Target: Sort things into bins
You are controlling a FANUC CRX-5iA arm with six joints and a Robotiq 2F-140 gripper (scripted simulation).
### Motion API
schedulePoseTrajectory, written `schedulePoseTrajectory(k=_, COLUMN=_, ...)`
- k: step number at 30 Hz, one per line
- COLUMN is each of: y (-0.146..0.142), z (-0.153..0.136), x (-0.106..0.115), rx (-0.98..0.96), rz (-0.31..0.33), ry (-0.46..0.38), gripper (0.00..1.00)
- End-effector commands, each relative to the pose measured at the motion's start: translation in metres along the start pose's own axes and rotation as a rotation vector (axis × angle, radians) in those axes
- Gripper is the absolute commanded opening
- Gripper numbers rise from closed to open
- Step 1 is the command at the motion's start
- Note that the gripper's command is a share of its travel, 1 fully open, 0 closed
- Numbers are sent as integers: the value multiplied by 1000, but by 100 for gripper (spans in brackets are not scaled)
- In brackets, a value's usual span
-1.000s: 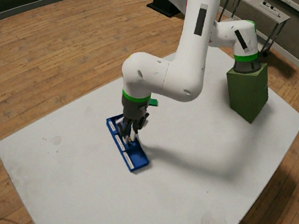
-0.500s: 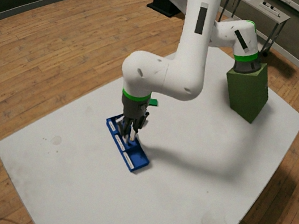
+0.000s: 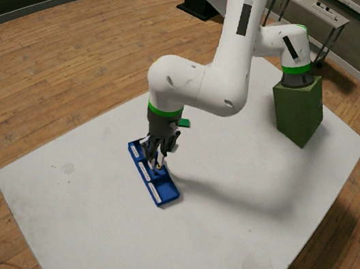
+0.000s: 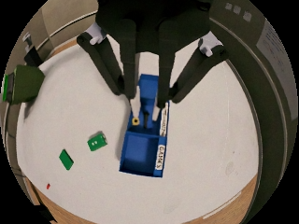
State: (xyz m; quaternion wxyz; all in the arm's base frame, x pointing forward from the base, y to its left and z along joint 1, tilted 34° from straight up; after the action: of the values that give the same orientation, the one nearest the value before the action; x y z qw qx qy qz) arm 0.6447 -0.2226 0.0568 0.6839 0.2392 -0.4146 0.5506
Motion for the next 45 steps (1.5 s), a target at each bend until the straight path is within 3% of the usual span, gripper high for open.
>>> schedulePoseTrajectory(k=1, y=0, z=0, x=4, rx=0, rz=0, ry=0, gripper=27)
schedulePoseTrajectory(k=5, y=0, z=0, x=15, rx=0, rz=0, ry=0, gripper=27)
schedulePoseTrajectory(k=11, y=0, z=0, x=15, rx=0, rz=0, ry=0, gripper=27)
schedulePoseTrajectory(k=12, y=7, z=5, x=15, rx=50, rz=0, ry=0, gripper=40)
schedulePoseTrajectory(k=45, y=209, z=136, x=18, rx=1006, rz=-10, ry=6, gripper=40)
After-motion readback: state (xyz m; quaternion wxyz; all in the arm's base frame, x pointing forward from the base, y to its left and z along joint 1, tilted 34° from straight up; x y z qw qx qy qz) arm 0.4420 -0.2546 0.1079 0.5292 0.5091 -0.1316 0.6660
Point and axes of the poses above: the point where the finger pads meet when closed, its own x axis back along the fingers, its own y axis across the jaws, z = x × y, the point moved 9 cm from there along x, back along the fingers, and after that the axes turned 5 degrees about x, right-handed, at the moved point
